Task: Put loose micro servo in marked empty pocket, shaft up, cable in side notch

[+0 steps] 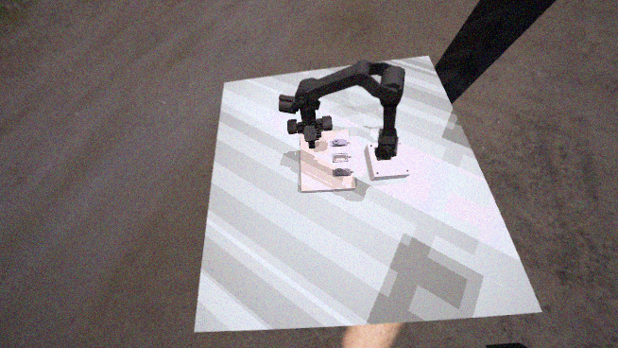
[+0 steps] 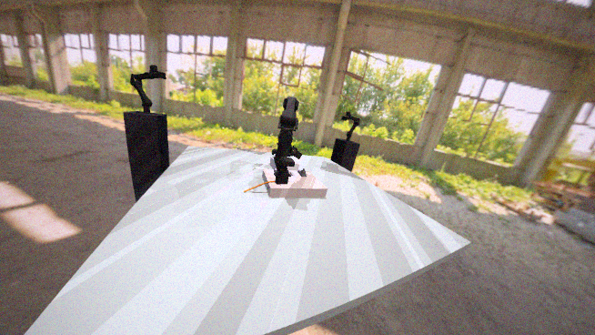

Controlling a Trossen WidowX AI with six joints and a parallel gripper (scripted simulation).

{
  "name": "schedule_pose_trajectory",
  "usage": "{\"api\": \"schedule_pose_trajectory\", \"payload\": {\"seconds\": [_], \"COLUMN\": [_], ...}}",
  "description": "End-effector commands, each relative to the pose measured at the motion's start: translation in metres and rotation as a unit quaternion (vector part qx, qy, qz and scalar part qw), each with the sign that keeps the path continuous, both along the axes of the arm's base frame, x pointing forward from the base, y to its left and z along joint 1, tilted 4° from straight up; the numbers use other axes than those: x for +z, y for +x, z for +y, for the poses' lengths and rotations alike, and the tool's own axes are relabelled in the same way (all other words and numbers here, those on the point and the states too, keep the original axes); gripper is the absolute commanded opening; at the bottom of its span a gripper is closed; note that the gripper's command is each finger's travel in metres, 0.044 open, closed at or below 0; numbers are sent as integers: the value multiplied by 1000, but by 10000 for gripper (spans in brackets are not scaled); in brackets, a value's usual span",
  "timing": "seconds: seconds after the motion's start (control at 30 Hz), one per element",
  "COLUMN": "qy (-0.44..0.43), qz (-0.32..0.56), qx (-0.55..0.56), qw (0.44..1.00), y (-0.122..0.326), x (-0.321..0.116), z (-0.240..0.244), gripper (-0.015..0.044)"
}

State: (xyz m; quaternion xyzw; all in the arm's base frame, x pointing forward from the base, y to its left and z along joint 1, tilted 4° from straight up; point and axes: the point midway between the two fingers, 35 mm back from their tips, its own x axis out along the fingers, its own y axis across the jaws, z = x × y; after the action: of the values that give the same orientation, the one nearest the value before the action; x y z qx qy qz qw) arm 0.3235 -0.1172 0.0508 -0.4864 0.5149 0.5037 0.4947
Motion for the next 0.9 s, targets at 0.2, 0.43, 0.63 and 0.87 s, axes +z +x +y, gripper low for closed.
{"api": "schedule_pose_trajectory", "payload": {"seconds": [0.2,0.43,0.63,0.87], "qy": [2,2,2,2], "qz": [-1,0,0,0], "qx": [3,3,3,3], "qw": [1000,1000,1000,1000], "y": [1,-3,-4,-17], "x": [5,29,29,30], "z": [0,2,2,6], "gripper": [0,0,0,0]}}
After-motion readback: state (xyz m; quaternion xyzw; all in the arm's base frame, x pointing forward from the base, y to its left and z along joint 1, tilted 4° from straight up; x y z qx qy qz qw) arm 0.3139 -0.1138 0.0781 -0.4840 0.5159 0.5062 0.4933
